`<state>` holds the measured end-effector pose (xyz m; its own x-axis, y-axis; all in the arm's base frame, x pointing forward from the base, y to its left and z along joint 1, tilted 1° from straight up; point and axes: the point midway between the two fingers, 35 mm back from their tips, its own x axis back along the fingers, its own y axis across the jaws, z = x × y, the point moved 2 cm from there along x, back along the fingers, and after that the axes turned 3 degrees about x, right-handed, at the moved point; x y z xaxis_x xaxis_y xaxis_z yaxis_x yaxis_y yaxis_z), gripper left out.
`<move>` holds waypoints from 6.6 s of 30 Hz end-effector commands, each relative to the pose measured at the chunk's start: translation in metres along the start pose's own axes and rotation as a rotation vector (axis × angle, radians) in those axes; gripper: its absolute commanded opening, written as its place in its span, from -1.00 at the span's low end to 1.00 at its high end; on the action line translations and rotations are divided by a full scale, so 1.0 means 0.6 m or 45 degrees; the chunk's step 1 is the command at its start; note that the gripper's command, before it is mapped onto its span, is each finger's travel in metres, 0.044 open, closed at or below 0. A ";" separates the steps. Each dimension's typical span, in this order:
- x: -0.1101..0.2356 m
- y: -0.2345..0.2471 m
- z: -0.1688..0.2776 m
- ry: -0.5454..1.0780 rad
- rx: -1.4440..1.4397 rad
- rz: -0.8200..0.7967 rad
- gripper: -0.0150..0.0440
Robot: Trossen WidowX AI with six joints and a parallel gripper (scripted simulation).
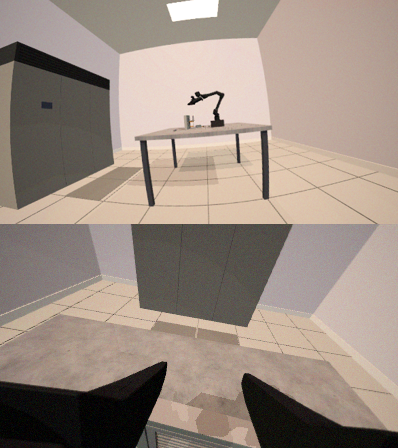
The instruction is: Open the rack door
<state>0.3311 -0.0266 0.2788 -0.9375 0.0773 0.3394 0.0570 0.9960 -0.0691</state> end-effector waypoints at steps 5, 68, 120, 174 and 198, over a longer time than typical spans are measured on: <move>-0.031 -0.018 0.027 0.270 -0.003 0.019 0.48; -0.079 -0.087 0.213 1.506 -0.137 0.003 0.48; -0.096 -0.083 0.265 1.499 -0.440 0.206 -0.44; -0.096 -0.083 0.265 1.011 -2.245 1.449 0.45; -0.096 -0.083 0.265 1.419 -1.092 0.650 0.48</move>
<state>0.3278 -0.0885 0.1133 -0.0405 0.0189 0.9990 0.9069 0.4203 0.0288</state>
